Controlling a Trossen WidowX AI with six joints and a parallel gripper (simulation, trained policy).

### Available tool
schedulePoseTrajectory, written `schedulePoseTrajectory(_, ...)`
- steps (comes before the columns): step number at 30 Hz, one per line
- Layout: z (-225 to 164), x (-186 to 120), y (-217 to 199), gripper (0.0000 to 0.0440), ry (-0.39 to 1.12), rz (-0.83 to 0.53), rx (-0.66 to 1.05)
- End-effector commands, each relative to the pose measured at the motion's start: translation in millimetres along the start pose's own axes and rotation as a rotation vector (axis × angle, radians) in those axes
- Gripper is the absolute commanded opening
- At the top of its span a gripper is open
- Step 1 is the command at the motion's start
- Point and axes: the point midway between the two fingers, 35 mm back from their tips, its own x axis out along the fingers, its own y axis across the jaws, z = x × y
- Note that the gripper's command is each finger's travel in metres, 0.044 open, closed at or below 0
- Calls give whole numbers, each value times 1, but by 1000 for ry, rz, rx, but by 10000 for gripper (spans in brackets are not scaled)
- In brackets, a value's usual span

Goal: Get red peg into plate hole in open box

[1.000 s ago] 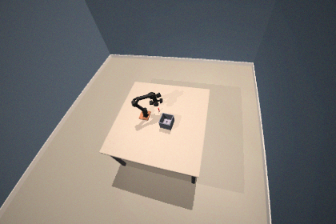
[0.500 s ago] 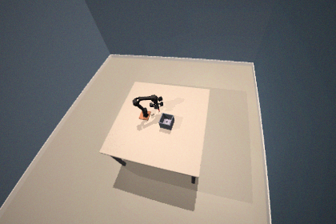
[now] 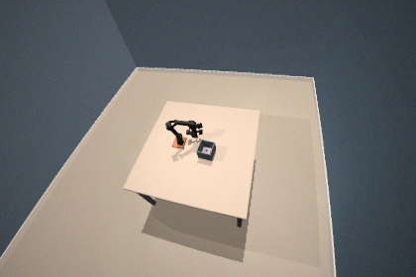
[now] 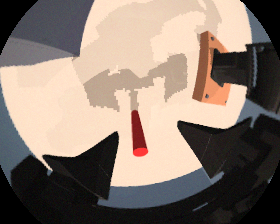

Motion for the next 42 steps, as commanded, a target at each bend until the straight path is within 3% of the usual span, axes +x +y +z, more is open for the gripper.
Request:
schedulePoseTrajectory(1,1,9,3,343,2,4,10)
schedulePoseTrajectory(13,-1,16,17,31,20,17,-23)
schedulePoseTrajectory(15,-2,15,19,0,26,22,-33)
schedulePoseTrajectory(30,-20,-39,43,0,141,197,-40)
schedulePoseTrajectory(42,-9,-99,54,0,126,346,-71)
